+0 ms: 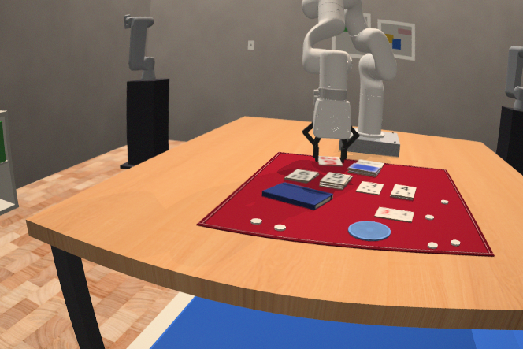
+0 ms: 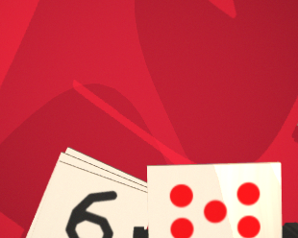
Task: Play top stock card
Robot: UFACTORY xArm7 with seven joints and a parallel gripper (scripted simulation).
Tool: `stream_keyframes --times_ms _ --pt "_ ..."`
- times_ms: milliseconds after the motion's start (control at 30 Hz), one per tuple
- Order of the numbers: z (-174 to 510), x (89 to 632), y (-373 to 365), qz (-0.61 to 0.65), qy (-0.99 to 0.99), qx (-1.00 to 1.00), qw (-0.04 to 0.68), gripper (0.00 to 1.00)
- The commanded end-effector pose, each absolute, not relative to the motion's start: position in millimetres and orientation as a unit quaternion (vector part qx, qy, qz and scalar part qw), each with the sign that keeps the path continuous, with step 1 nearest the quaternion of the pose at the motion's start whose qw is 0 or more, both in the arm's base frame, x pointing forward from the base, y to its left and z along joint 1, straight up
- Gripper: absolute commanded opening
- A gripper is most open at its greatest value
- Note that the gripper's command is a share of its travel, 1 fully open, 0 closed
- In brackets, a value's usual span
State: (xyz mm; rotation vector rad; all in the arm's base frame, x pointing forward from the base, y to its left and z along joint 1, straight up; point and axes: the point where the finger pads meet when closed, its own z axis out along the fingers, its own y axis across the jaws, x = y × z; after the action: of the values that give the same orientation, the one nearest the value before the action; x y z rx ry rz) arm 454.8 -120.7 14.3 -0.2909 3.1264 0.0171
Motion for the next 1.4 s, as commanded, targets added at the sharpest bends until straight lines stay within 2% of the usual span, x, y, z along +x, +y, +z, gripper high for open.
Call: stream_keyframes --times_ms 0,533,1367 --pt "15 463 -137 0.004 0.999 -0.049 0.001 0.74" --pt "16 476 -179 0.004 0.998 0.060 0.001 0.74" --pt "16 479 -190 0.004 0.996 0.089 0.001 0.74"
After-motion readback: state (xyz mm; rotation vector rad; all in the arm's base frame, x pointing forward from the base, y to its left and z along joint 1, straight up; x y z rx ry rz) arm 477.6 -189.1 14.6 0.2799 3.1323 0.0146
